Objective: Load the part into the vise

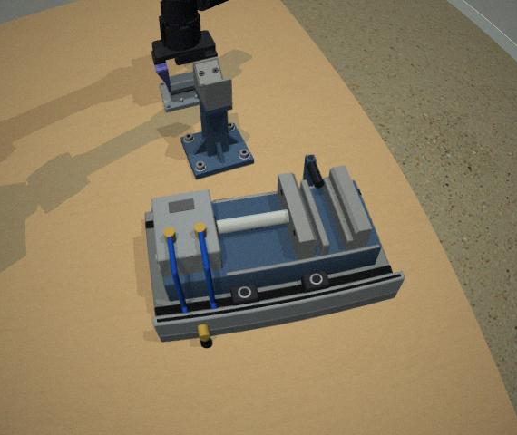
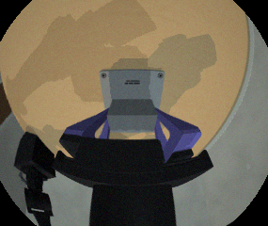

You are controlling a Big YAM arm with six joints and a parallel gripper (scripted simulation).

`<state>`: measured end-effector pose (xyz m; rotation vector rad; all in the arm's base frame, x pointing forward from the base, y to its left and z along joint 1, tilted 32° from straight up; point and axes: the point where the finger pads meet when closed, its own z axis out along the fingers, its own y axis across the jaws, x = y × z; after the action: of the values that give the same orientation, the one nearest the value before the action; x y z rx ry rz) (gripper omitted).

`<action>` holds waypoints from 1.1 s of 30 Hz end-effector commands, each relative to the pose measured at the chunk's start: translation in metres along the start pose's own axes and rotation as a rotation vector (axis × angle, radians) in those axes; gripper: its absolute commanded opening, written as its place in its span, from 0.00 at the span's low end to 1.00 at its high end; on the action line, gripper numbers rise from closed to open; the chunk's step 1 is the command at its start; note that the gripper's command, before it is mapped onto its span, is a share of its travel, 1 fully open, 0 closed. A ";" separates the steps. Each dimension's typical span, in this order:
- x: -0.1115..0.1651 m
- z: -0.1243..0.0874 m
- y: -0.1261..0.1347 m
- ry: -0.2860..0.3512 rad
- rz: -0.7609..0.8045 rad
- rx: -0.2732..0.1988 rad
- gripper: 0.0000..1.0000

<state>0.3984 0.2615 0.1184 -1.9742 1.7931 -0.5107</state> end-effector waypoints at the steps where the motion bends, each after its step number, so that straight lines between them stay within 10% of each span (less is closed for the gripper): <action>1: 0.008 -0.010 -0.010 0.002 0.024 0.014 0.00; 33: -0.008 -0.098 -0.020 -0.029 0.021 0.042 0.00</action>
<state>0.3664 0.2512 0.1754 -1.9651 1.8062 -0.5160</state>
